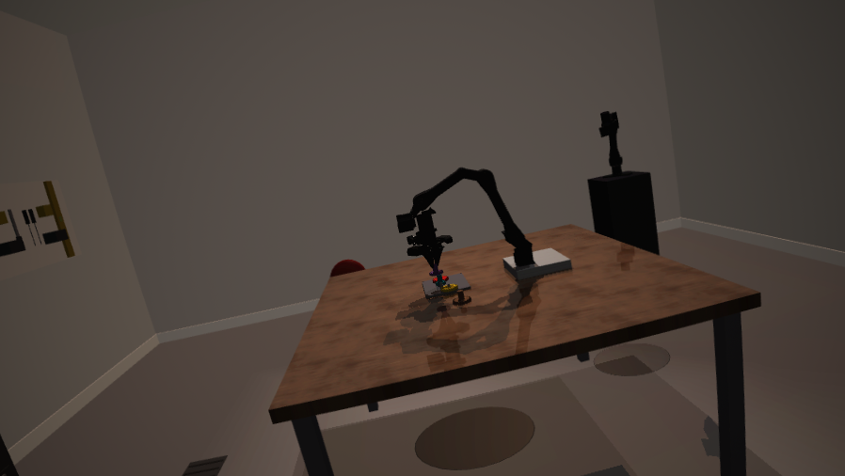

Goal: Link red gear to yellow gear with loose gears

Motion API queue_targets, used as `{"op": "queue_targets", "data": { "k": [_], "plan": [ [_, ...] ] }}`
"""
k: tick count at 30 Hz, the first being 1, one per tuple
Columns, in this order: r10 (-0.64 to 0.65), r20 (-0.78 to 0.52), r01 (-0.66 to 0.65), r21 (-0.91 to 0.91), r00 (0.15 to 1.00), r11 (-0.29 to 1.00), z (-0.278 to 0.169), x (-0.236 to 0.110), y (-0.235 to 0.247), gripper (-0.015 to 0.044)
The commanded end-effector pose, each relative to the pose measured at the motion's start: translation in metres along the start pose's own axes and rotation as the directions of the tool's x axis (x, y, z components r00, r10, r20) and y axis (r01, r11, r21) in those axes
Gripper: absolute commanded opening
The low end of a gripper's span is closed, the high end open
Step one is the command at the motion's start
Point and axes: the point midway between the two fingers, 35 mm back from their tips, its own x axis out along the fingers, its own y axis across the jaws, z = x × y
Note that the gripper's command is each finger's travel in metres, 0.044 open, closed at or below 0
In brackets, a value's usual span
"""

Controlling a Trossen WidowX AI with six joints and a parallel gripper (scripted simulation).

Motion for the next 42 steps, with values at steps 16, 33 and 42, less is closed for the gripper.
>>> {"op": "queue_targets", "data": {
  "k": [16, 33, 42],
  "plan": [
    [0.006, 0.006, -0.006, 0.01, 1.0, 1.0, 0.008, 0.011, -0.018, 0.0],
    [0.006, 0.006, -0.008, 0.432, 1.0, 0.902, 0.008, 0.011, -0.018, 0.0],
    [0.006, 0.006, -0.009, 0.652, 1.0, 0.758, 0.008, 0.011, -0.019, 0.0]
  ]
}}
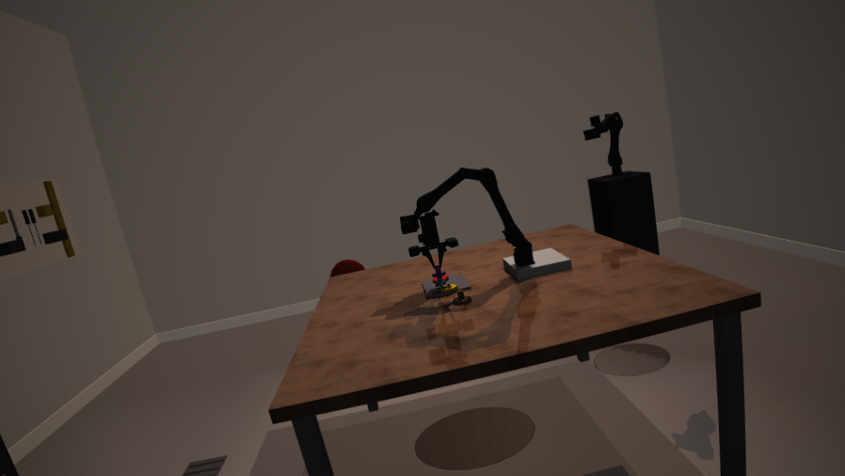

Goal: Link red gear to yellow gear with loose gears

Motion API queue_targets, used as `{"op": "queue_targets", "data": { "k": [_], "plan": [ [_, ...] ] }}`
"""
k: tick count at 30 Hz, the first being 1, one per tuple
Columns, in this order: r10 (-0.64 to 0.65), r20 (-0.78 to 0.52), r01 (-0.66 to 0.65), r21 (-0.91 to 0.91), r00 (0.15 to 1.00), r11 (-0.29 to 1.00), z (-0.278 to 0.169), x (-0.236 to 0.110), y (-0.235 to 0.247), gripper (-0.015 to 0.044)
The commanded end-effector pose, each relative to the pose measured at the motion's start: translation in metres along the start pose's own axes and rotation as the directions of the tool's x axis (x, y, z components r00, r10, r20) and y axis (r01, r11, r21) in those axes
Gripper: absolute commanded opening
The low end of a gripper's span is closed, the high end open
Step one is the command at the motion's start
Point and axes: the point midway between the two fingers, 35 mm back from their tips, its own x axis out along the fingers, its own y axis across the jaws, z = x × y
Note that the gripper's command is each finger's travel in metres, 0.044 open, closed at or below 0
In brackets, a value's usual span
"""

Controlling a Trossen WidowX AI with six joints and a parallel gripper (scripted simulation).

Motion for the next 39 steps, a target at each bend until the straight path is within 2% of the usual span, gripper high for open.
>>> {"op": "queue_targets", "data": {
  "k": [1, 15, 29, 39],
  "plan": [
    [0.004, 0.001, -0.004, 0.135, 1.0, 0.991, 0.0, -0.001, 0.0, 0.0],
    [0.004, 0.001, -0.004, 0.171, 1.0, 0.985, 0.0, 0.0, 0.0, 0.0],
    [0.004, 0.001, -0.004, 0.011, 1.0, 1.0, 0.0, 0.018, 0.0, 0.0],
    [0.004, 0.001, -0.004, 0.114, 1.0, 0.993, 0.0, 0.033, 0.001, 0.0]
  ]
}}
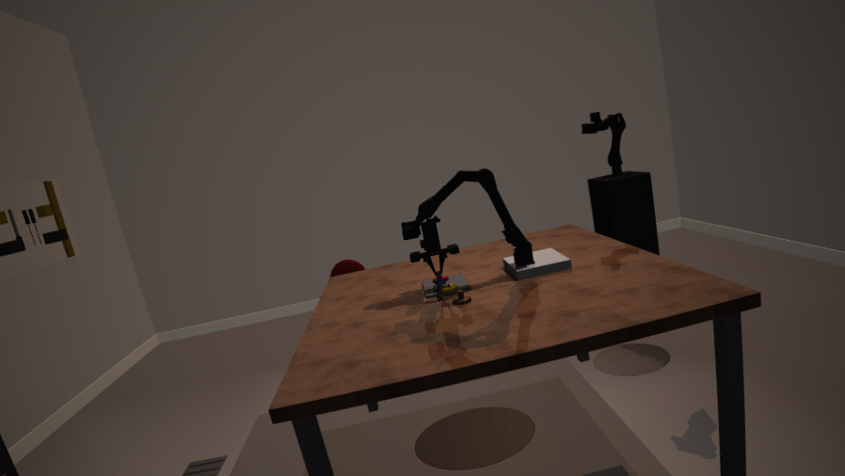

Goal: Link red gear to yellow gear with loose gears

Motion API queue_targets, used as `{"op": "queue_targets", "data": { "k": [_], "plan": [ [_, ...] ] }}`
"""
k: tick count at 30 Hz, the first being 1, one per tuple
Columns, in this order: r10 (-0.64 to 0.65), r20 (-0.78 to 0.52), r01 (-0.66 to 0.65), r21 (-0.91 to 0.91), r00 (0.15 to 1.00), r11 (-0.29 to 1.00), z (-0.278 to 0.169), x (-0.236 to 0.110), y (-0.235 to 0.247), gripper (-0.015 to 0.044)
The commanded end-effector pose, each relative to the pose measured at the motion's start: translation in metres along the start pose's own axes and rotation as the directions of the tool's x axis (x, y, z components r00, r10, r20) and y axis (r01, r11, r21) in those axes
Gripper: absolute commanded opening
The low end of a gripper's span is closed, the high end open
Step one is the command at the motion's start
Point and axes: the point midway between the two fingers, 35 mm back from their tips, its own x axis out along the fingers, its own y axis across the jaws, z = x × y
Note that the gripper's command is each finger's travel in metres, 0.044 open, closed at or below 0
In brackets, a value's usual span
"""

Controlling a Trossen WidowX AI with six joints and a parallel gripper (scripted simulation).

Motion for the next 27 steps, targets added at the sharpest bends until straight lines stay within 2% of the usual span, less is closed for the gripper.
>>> {"op": "queue_targets", "data": {
  "k": [1, 8, 13, 18, 27],
  "plan": [
    [-0.008, 0.0, 0.008, 0.069, 1.0, 0.998, 0.0, 0.01, -0.001, 0.0],
    [-0.008, 0.0, 0.008, 0.217, 1.0, 0.976, 0.0, 0.02, -0.002, 0.0],
    [-0.008, 0.0, 0.008, 0.298, 1.0, 0.954, 0.0, 0.016, -0.002, 0.0],
    [-0.008, 0.0, 0.008, 0.263, 1.0, 0.965, 0.0, 0.017, -0.001, 0.0],
    [-0.008, 0.0, 0.008, 0.078, 1.0, 0.997, -0.001, 0.019, -0.001, 0.0]
  ]
}}
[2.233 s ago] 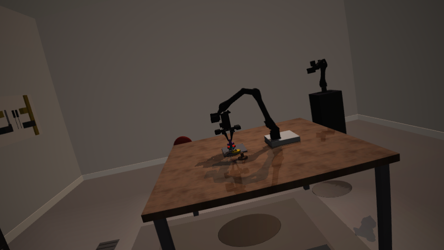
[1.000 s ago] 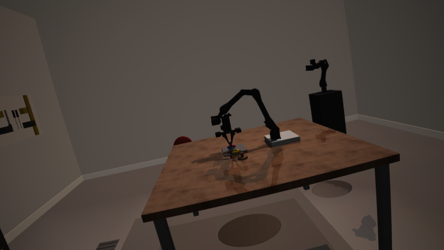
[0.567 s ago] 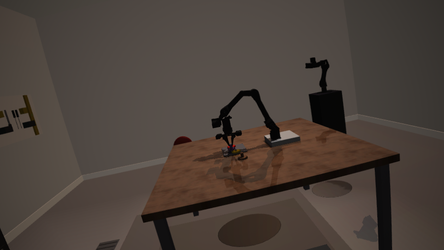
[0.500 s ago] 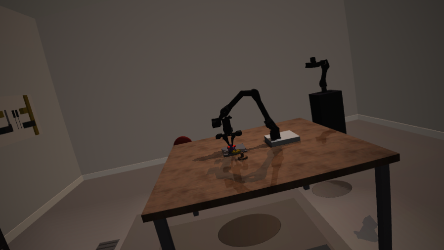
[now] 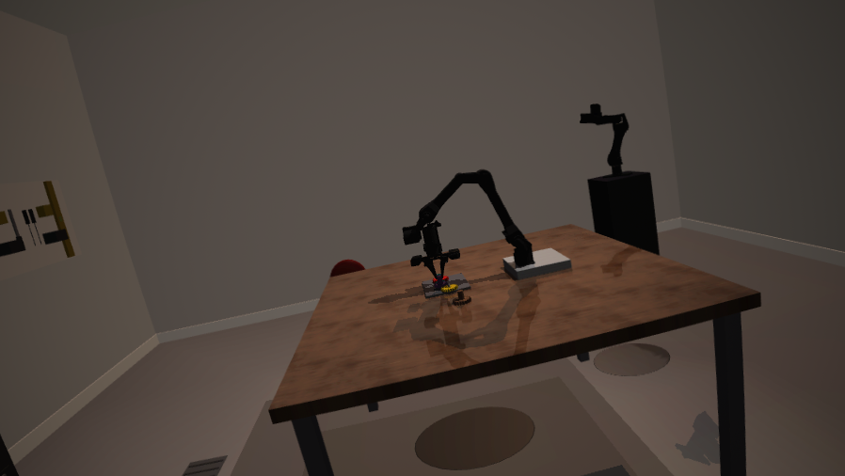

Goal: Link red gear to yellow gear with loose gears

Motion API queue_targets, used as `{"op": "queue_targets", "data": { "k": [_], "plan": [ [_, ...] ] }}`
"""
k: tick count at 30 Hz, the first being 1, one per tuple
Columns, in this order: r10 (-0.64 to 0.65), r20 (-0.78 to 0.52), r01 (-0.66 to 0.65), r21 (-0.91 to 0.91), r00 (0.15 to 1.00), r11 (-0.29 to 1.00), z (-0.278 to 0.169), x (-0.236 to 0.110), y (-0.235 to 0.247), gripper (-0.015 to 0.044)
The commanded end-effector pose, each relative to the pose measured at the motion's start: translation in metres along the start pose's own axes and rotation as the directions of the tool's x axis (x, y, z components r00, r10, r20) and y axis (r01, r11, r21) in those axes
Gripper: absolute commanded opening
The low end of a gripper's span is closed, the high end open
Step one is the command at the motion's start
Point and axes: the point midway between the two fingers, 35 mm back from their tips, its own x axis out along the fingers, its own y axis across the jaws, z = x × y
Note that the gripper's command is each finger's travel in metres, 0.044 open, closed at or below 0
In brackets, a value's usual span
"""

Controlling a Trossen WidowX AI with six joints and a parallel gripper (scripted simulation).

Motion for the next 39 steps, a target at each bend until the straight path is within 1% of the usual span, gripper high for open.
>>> {"op": "queue_targets", "data": {
  "k": [1, 7, 11, 19, 25, 30, 31, 35, 39],
  "plan": [
    [0.0, 0.0, 0.0, -0.1, 1.0, 0.995, 0.0, 0.001, 0.0, 0.0],
    [0.0, 0.0, 0.0, -0.21, 1.0, 0.978, 0.001, 0.003, -0.001, 0.0],
    [0.0, 0.0, 0.0, -0.233, 1.0, 0.972, 0.001, 0.004, 0.0, 0.0],
    [0.0, 0.0, 0.0, -0.145, 1.0, 0.989, 0.0, 0.005, 0.0, 0.0],
    [-0.001, 0.0, 0.001, -0.006, 1.0, 1.0, 0.0, 0.005, -0.001, 0.0],
    [-0.001, 0.0, 0.001, -0.04, 1.0, 0.999, 0.0, 0.001, -0.001, 0.0131],
    [-0.001, 0.0, 0.001, -0.042, 1.0, 0.999, 0.0, 0.0, -0.001, 0.014],
    [0.0, 0.0, 0.0, -0.042, 1.0, 0.999, 0.0, -0.004, 0.0, 0.014],
    [0.0, 0.0, 0.0, -0.042, 1.0, 0.999, 0.0, -0.025, 0.0, 0.014]
  ]
}}
